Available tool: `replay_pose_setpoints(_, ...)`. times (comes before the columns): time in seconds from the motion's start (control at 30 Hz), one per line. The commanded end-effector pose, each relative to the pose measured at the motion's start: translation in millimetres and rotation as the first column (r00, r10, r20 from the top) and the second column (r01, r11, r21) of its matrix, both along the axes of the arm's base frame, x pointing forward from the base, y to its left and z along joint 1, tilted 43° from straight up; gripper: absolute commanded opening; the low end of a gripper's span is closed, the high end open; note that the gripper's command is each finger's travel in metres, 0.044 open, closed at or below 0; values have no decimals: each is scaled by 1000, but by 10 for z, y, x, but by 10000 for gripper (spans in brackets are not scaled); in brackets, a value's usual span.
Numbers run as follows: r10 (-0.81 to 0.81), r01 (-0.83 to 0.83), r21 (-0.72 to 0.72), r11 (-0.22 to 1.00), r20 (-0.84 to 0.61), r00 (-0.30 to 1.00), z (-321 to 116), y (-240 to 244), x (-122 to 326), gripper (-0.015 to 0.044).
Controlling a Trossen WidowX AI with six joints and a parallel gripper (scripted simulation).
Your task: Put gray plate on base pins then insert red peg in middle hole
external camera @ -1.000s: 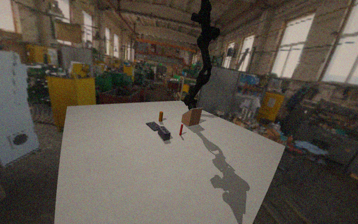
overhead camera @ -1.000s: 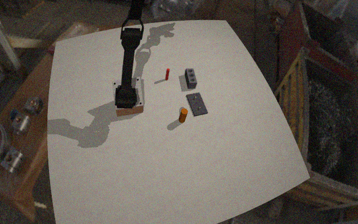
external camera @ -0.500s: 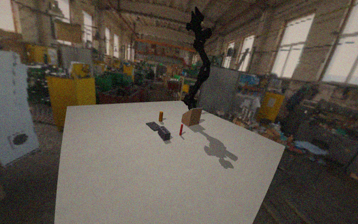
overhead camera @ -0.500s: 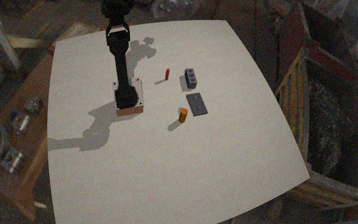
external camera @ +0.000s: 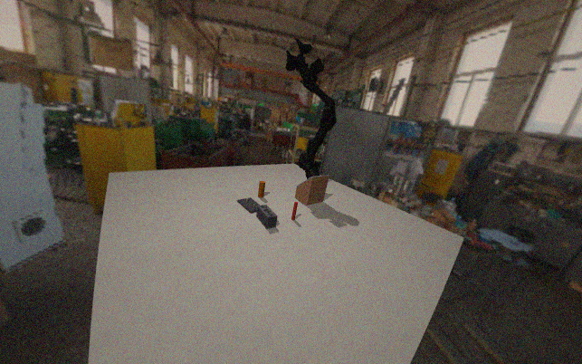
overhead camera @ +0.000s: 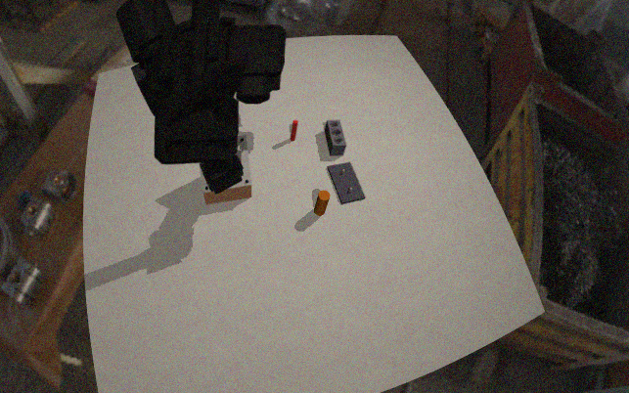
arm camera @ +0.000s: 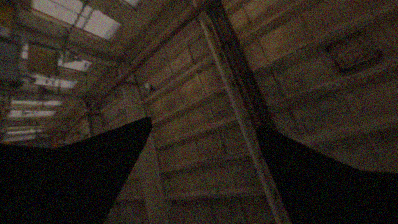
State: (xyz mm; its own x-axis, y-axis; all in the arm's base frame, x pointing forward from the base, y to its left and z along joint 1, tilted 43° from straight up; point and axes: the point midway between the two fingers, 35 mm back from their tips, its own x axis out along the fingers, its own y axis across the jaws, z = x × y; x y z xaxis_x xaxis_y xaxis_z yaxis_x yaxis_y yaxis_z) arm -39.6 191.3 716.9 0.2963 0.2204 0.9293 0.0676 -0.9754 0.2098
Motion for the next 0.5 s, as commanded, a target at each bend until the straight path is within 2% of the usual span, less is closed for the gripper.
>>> replay_pose_setpoints(0.0,125,-114,185,976,-51,991,118,-696,208,440)
replay_pose_setpoints(0.23,312,-242,440,865,-94,945,124,-1587,673,440)
replay_pose_setpoints(0.47,559,-340,721,603,-78,825,-90,-2430,1475,440)
